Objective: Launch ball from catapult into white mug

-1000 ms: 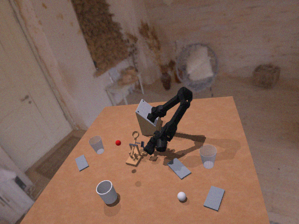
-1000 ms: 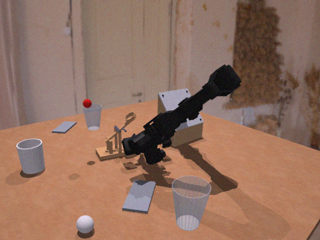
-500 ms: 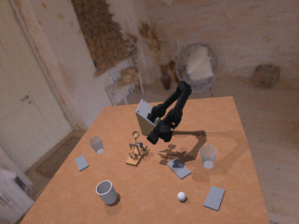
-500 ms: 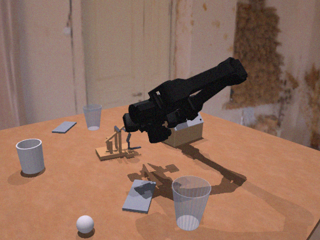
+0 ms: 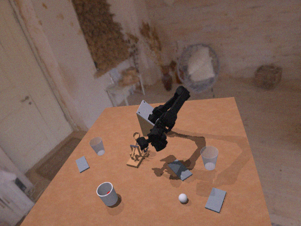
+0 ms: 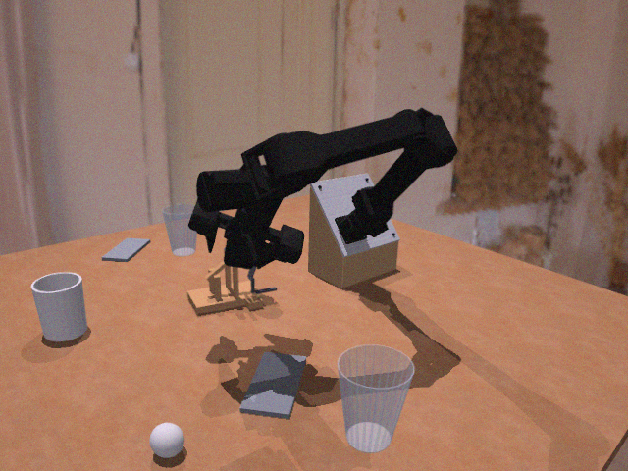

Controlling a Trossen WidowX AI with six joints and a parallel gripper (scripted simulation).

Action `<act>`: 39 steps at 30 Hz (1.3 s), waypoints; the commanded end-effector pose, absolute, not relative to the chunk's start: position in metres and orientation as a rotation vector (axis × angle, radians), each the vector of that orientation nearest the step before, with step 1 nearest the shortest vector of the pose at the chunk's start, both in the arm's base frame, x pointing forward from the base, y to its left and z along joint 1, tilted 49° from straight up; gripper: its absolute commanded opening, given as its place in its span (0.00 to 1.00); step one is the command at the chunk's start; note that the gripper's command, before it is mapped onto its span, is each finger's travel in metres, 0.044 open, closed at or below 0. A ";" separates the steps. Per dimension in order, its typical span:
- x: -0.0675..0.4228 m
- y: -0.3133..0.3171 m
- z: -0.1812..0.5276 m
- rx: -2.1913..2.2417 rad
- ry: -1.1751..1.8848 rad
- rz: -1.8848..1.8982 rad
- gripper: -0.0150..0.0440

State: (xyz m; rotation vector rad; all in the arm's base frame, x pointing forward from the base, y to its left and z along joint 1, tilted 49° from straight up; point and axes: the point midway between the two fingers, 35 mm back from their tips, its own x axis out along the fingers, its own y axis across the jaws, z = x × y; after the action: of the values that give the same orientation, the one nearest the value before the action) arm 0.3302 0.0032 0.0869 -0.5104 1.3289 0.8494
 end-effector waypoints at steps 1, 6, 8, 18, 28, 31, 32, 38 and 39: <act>0.354 -0.008 0.088 -0.398 1.318 0.766 1.00; 0.383 -0.026 0.087 -0.250 1.304 0.662 1.00; 0.395 -0.033 0.087 -0.190 1.297 0.621 1.00; 0.440 -0.084 0.077 0.088 1.247 0.431 1.00; 0.477 -0.139 0.067 0.357 1.177 0.257 1.00; 0.486 -0.156 0.063 0.438 1.151 0.208 1.00; 0.489 -0.162 0.062 0.466 1.142 0.193 1.00; 0.504 -0.195 0.055 0.632 1.086 0.112 1.00; 0.506 -0.200 0.053 0.659 1.076 0.100 1.00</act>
State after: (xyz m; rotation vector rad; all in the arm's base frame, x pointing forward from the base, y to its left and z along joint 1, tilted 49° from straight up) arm 0.4999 -0.1839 0.0550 0.5851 1.1084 0.1337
